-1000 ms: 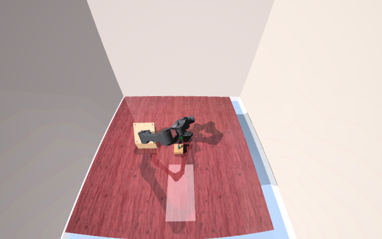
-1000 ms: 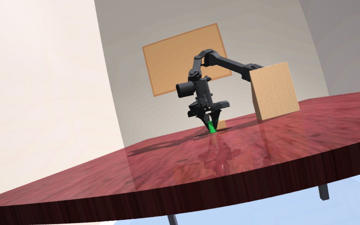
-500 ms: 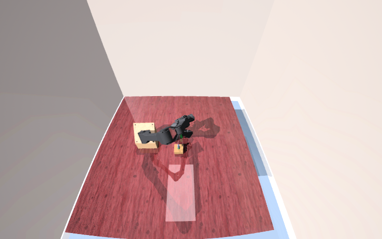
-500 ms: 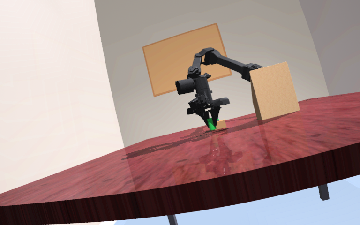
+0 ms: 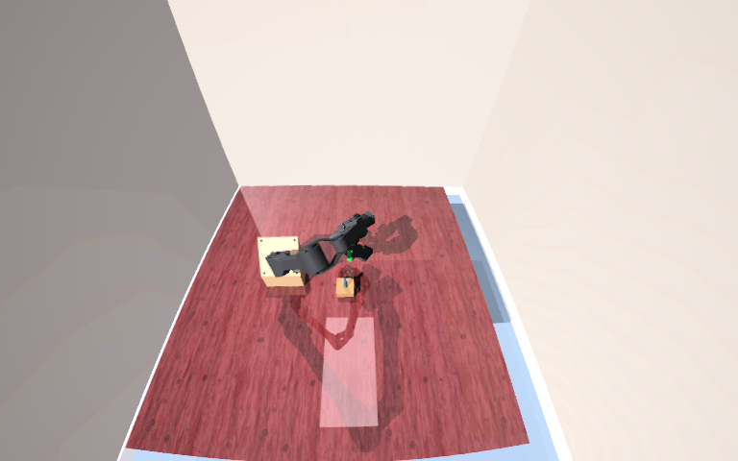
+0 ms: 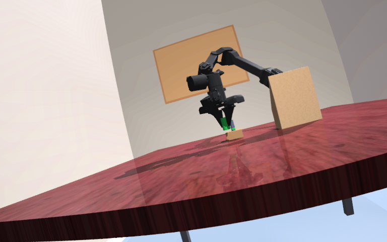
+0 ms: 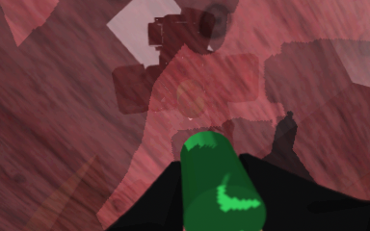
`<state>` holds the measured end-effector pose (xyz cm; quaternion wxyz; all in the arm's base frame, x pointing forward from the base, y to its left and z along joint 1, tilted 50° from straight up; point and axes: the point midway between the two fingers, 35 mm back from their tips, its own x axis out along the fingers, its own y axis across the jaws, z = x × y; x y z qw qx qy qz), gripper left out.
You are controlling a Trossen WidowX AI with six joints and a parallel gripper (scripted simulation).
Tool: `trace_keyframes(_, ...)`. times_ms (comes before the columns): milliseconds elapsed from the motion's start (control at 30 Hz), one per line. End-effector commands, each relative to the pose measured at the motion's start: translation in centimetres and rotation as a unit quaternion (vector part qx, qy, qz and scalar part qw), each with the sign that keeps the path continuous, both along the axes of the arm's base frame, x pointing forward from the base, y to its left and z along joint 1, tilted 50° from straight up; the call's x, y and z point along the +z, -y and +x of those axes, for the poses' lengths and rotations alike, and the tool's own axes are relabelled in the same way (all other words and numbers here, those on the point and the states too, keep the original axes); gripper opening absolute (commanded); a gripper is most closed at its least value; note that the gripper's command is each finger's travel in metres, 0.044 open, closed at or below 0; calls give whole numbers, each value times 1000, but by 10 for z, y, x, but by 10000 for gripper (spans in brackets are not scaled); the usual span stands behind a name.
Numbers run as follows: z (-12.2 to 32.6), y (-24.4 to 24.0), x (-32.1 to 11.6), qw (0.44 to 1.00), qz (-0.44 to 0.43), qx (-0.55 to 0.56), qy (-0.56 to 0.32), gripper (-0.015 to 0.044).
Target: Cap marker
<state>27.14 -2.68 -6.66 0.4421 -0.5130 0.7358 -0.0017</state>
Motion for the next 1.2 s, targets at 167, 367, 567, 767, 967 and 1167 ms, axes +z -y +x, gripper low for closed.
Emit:
trace_keyframes(167, 3, -5, 15, 1000, 2, -3, 9, 0)
trace_keyframes(367, 2, -1, 33, 1000, 2, -3, 9, 0)
trace_keyframes(567, -1, 4, 50, 1000, 2, -3, 8, 0)
trace_keyframes(767, -4, 9, 67, 1000, 2, -3, 8, 0)
trace_keyframes(967, -9, 14, 83, 1000, 2, -3, 8, 0)
trace_keyframes(1167, -14, 19, 99, 1000, 1, -3, 7, 0)
